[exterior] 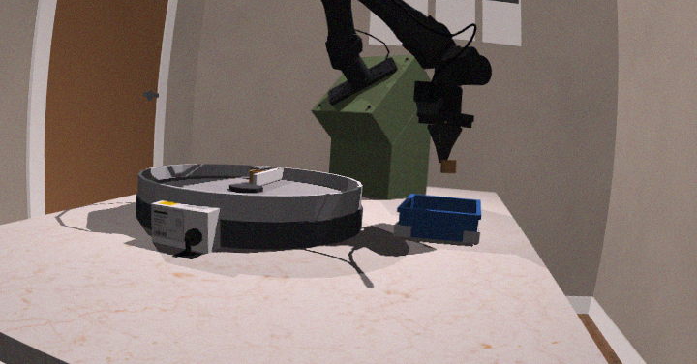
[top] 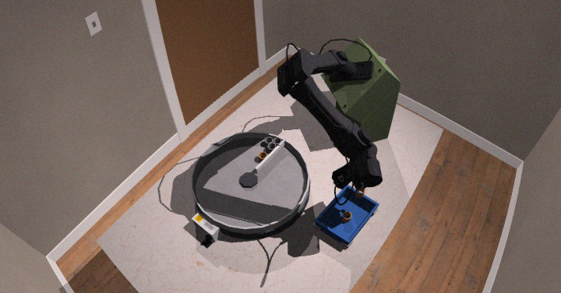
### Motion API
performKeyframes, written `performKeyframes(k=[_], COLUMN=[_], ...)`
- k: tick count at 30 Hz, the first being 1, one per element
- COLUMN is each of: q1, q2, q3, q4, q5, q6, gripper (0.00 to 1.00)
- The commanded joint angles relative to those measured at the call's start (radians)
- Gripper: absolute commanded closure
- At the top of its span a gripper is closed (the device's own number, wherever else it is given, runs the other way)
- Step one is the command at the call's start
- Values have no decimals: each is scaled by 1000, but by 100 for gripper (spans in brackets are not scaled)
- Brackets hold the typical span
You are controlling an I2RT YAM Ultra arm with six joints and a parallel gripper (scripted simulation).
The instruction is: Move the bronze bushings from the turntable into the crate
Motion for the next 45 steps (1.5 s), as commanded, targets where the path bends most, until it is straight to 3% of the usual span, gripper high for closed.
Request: performKeyframes(k=[1, 5, 11, 12, 45], q1=[5, -42, -61, -61, -62], q2=[15, 56, 99, 63, 74], q3=[24, -16, 1, 0, 0], q4=[29, 108, 188, 191, 196], q5=[14, -11, -22, -22, -16], q6=[-19, -72, -126, -128, -130], gripper=[100, 100, 100, 100, 100])
